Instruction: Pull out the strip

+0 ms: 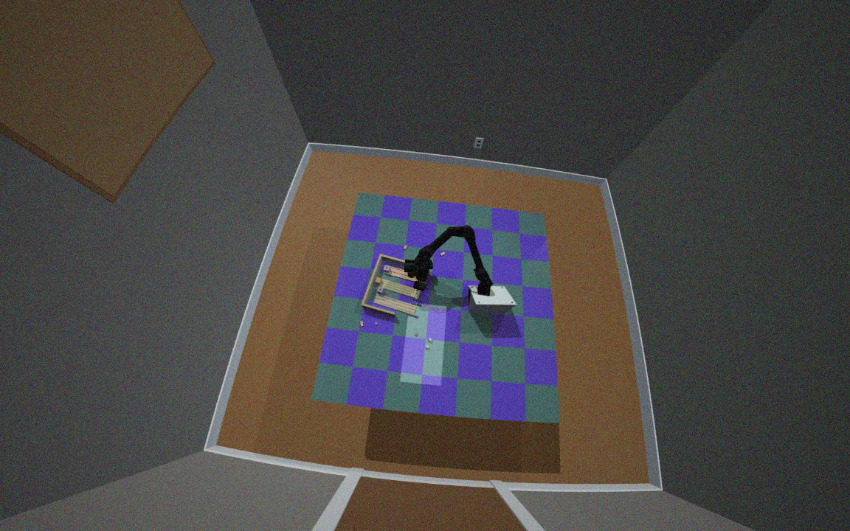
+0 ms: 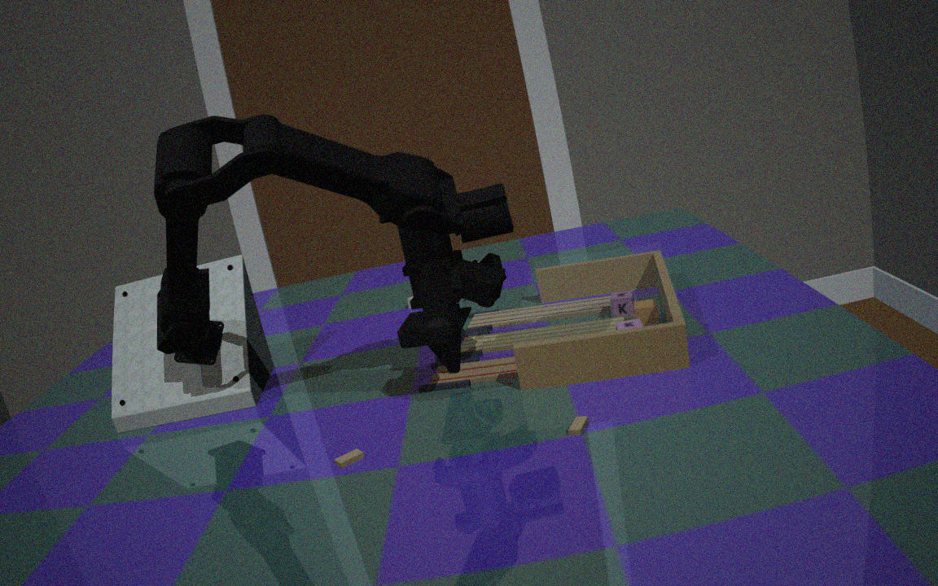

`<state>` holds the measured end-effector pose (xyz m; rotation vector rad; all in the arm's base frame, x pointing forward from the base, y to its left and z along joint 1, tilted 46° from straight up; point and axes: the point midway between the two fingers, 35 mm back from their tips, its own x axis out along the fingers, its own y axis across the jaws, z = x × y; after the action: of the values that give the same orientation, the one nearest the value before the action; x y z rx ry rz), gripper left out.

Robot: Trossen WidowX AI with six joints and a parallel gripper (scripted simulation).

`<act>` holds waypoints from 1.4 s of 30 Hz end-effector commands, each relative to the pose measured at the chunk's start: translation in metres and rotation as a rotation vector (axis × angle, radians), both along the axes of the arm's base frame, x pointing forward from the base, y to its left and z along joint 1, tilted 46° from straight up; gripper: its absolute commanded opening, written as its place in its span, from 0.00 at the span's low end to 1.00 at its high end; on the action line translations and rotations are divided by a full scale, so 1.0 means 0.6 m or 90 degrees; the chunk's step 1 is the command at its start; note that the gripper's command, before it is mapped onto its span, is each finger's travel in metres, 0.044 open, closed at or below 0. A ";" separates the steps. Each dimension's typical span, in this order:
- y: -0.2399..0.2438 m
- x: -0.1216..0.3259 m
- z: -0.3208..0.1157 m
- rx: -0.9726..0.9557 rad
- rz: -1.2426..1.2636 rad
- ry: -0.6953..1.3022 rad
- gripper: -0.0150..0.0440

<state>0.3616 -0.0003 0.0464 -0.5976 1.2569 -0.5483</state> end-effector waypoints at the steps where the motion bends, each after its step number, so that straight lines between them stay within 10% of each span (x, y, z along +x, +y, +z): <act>1: -0.003 0.000 -0.001 -0.003 0.000 0.001 0.25; 42: -0.007 -0.034 -0.015 -0.003 0.000 0.001 0.25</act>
<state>0.3489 -0.0004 0.0422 -0.5977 1.2453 -0.5424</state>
